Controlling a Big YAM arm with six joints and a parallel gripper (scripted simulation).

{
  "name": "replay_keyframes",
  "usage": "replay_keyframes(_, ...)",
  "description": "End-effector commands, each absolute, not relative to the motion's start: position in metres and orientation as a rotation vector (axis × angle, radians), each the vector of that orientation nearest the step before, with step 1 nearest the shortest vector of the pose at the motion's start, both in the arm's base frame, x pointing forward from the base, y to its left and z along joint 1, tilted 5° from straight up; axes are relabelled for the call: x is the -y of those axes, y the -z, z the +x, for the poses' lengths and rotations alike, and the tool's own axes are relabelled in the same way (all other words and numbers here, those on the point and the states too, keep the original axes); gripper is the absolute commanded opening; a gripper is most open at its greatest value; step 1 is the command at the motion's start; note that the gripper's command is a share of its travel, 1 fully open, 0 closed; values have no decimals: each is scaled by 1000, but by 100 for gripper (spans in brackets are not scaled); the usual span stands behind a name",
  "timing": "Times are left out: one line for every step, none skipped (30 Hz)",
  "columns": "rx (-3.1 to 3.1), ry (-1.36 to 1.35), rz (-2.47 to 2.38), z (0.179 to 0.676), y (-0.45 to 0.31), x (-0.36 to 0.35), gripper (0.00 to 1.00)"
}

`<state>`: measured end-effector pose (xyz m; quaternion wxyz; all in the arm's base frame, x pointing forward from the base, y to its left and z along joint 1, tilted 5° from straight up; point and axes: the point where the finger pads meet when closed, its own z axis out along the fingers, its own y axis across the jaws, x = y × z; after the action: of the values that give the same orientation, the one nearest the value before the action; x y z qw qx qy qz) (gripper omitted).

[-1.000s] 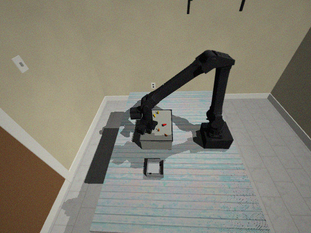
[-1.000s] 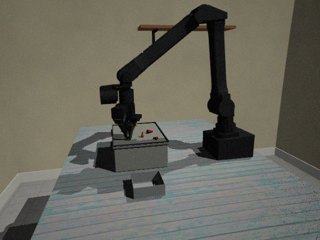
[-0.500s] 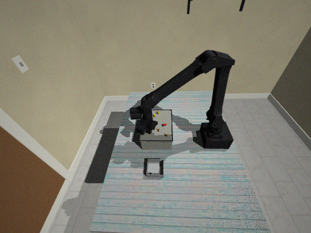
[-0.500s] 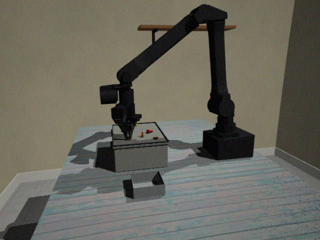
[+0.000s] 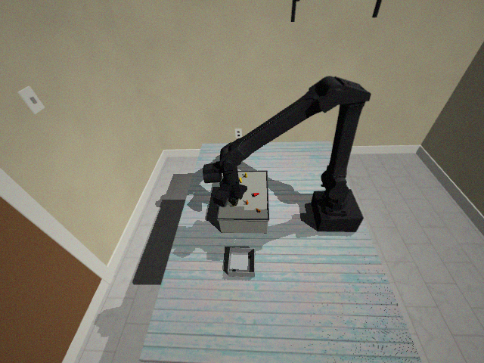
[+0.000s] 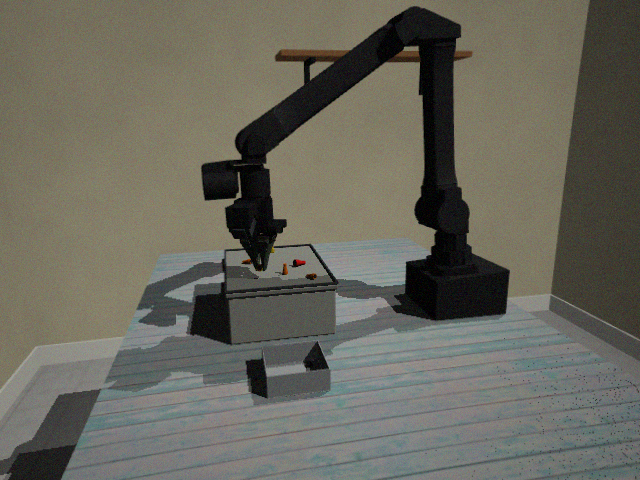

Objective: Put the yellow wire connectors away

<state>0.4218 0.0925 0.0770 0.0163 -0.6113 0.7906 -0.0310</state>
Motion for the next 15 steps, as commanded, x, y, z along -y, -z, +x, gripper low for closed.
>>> replay_keyframes(-2406, 142, -1849, 445, -120, -102, 9)
replay_keyframes(-2404, 142, -1849, 444, -125, -102, 9)
replay_keyframes(-2403, 142, -1849, 444, -129, -103, 9)
replay_keyframes(-2402, 143, -1849, 444, -135, -103, 9)
replay_keyframes(-2401, 143, -1849, 443, -140, -104, 9)
replay_keyframes(-2401, 143, -1849, 443, -140, -104, 9)
replay_keyframes(-2401, 143, -1849, 443, -140, -104, 9)
replay_keyframes(-2403, 141, -1851, 443, -142, -104, 9)
replay_keyframes(-2405, 140, -1853, 442, -145, -104, 9)
replay_keyframes(-2406, 139, -1855, 442, -147, -104, 9)
replay_keyframes(-2406, 139, -1855, 442, -150, -105, 9)
replay_keyframes(-2404, 140, -1855, 442, -153, -105, 9)
replay_keyframes(-2403, 141, -1854, 441, -155, -105, 9)
replay_keyframes(-2401, 141, -1854, 441, -157, -105, 9)
replay_keyframes(-2400, 142, -1854, 441, -158, -105, 9)
